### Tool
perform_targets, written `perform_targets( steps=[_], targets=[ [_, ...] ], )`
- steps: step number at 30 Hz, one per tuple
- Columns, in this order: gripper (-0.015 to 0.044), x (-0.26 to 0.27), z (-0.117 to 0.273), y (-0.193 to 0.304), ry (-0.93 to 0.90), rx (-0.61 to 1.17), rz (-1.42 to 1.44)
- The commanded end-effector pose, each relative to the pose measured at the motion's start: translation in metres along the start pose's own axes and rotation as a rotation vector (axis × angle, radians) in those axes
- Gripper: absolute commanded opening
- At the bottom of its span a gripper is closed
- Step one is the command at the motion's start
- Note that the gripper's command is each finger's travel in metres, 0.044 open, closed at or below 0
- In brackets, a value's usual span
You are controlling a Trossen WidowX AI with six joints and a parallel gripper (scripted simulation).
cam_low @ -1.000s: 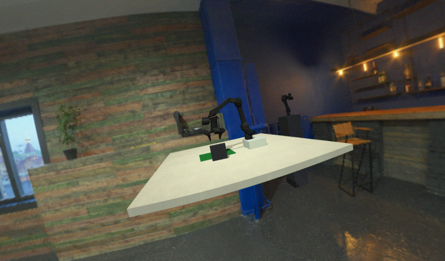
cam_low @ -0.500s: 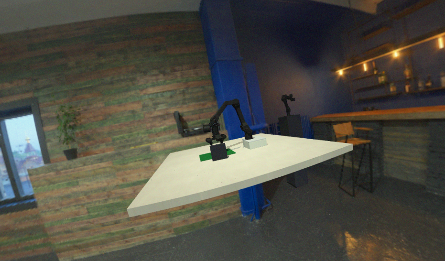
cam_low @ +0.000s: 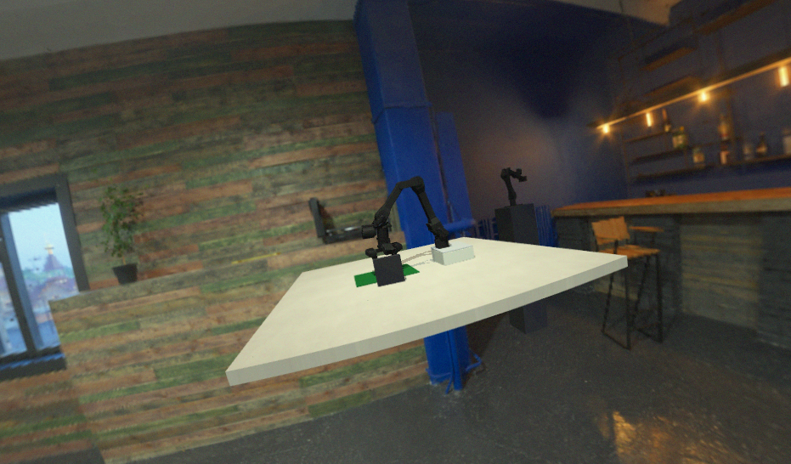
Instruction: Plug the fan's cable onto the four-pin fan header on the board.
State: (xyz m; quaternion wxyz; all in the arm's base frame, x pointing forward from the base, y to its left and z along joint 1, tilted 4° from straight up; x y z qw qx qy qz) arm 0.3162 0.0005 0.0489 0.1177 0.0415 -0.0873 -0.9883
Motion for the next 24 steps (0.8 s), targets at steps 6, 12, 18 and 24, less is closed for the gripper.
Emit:
perform_targets(
  steps=[6, 12, 18, 24],
  targets=[
    [0.0440, 0.002, -0.015, -0.004, -0.005, 0.002, -0.002],
    [0.0440, 0.002, -0.021, -0.005, -0.005, 0.002, -0.002],
    [0.0309, 0.002, -0.018, -0.005, -0.003, -0.001, 0.001],
    [0.0210, 0.002, -0.018, -0.005, -0.003, -0.001, 0.001]
  ],
)
Point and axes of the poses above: the point midway between the two fingers, 35 mm back from their tips, its own z axis back along the fingers, its own x axis across the jaws, y = z × x, the point moved 4 cm from there along z, back along the fingers, and after that the axes turned 4 degrees about -z, right-handed, at the moved point
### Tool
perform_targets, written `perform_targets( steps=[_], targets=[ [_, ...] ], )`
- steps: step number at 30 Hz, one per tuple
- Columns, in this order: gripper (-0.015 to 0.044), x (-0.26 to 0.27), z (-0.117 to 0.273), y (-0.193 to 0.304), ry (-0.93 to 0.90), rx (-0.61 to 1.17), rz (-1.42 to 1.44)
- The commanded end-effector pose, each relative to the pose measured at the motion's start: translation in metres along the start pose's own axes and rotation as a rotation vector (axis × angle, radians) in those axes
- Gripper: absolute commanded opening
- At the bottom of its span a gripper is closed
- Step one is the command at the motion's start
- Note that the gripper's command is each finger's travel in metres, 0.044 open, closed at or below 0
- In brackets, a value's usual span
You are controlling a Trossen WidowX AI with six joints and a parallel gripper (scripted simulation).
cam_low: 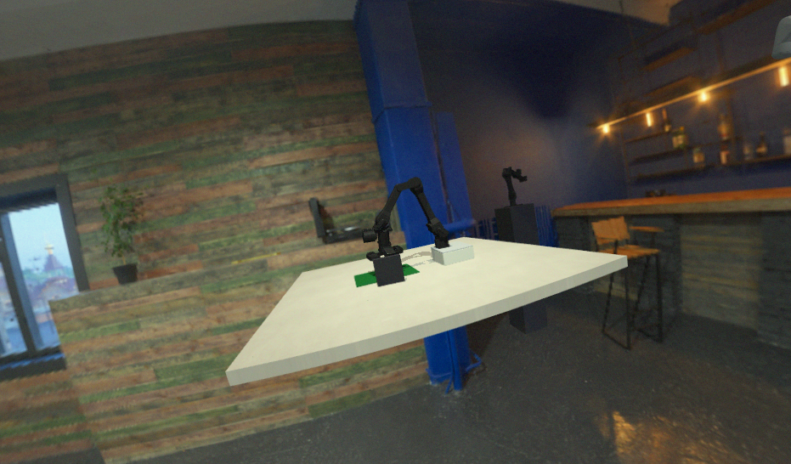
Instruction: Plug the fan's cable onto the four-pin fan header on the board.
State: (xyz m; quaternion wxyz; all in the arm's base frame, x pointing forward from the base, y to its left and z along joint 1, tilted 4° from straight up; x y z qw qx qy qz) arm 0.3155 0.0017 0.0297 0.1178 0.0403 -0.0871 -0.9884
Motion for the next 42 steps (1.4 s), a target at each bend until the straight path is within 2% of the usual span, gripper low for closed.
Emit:
perform_targets(
  steps=[1, 24, 26, 42],
  targets=[
    [0.0203, 0.000, 0.000, 0.000, 0.000, 0.000, 0.000],
    [0.0050, 0.000, 0.000, 0.000, 0.000, 0.000, 0.000],
    [0.0000, 0.000, 0.002, 0.001, 0.000, 0.000, 0.000],
    [0.0000, -0.005, 0.049, 0.013, -0.001, 0.002, -0.002]
  ],
)
Point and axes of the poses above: the point midway between the two fingers, 35 mm back from their tips, its own z axis back along the fingers, its own x axis across the jaws, y = z × x, the point moved 4 cm from there along z, back along the fingers, and after that the axes turned 4 degrees about -z, right-handed, at the moved point
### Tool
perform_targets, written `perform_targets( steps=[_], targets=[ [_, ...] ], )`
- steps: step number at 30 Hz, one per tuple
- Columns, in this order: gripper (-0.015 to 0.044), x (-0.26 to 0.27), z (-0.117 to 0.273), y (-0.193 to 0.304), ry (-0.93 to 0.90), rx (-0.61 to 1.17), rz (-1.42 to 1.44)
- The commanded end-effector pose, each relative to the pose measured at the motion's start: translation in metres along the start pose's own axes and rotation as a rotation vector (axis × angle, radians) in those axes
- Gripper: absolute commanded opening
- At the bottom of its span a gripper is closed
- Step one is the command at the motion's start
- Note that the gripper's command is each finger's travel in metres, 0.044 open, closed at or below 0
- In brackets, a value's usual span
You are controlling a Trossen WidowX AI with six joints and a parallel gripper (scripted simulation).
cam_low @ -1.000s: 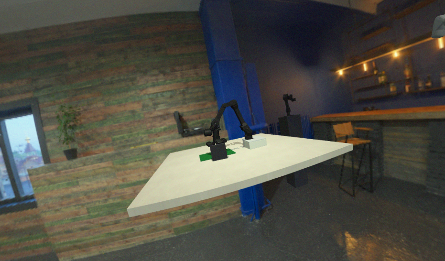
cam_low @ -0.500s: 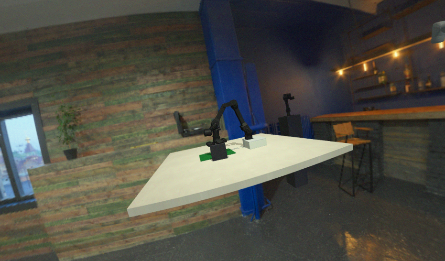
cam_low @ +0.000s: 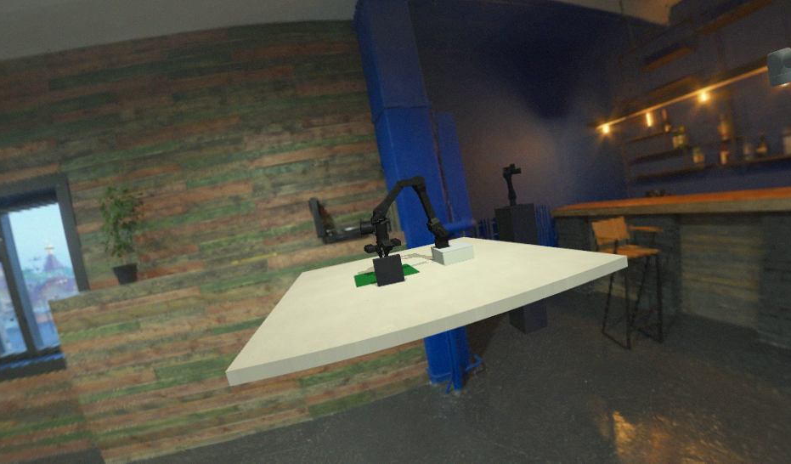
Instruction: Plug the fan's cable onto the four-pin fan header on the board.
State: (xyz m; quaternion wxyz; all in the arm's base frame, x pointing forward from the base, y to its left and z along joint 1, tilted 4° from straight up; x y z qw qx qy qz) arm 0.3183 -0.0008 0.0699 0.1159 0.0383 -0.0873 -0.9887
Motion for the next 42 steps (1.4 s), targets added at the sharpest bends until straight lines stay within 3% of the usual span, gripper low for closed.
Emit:
perform_targets(
  steps=[1, 19, 42],
  targets=[
    [0.0000, -0.001, 0.013, 0.004, 0.004, 0.002, 0.002],
    [0.0000, 0.001, 0.059, 0.014, 0.002, -0.002, -0.016],
    [0.0000, -0.067, 0.066, 0.000, -0.061, -0.180, -0.611]
  ],
)
Point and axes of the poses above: the point midway between the two fingers, 35 mm back from their tips, its own z axis back along the fingers, its own x axis across the jaws, y = z × x, the point moved 4 cm from there along z, back along the fingers, and after that the axes turned 4 degrees about -z, right-handed, at the moved point
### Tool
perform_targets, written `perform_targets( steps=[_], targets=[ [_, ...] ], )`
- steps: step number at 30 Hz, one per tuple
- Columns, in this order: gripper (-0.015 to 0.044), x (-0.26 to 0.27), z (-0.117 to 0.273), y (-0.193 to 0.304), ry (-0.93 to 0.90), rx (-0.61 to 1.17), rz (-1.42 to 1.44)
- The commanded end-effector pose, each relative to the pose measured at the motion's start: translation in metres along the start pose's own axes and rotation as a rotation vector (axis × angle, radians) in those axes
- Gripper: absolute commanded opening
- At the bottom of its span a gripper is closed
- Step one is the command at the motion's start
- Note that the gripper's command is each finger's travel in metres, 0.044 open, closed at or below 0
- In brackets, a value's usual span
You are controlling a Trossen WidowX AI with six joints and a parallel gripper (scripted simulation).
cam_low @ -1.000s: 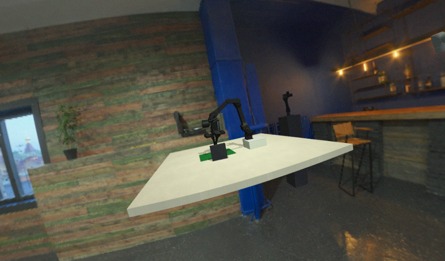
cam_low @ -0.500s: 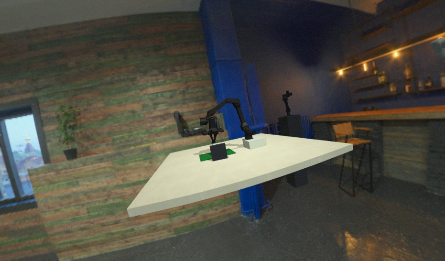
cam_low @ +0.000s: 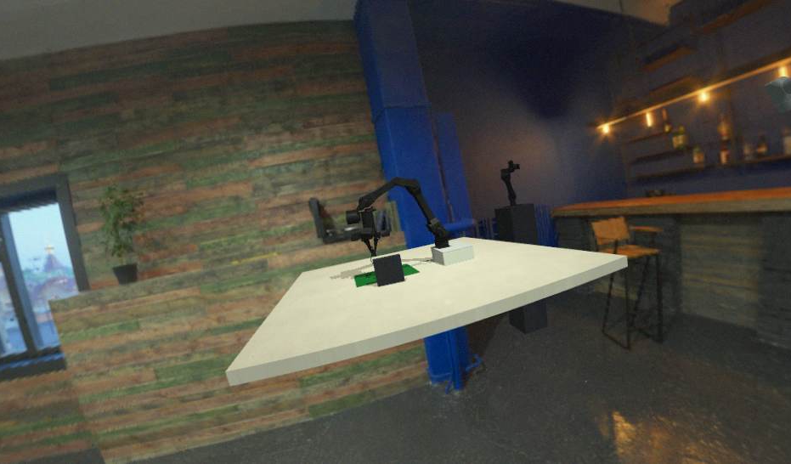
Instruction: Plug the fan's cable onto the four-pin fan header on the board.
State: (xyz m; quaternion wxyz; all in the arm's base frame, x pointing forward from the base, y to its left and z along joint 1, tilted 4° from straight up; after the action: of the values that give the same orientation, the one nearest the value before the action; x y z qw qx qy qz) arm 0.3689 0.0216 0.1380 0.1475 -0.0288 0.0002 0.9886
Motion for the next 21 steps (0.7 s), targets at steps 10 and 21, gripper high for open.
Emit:
perform_targets(
  steps=[10, 21],
  targets=[
    [0.0000, -0.019, -0.001, -0.020, -0.053, -0.060, -0.251],
    [0.0000, -0.024, -0.012, -0.020, -0.056, -0.149, -0.284]
  ],
)
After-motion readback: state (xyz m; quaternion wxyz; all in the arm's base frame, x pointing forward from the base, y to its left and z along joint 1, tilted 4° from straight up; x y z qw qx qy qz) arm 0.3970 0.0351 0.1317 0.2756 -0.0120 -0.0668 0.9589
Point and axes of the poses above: the point midway between the two fingers, 35 mm back from their tips, its own z axis back along the fingers, its own x axis across the jaws, y = z × x, the point moved 4 cm from there along z, back along the fingers, and after that the axes turned 4 degrees about -z, right-handed, at the moved point
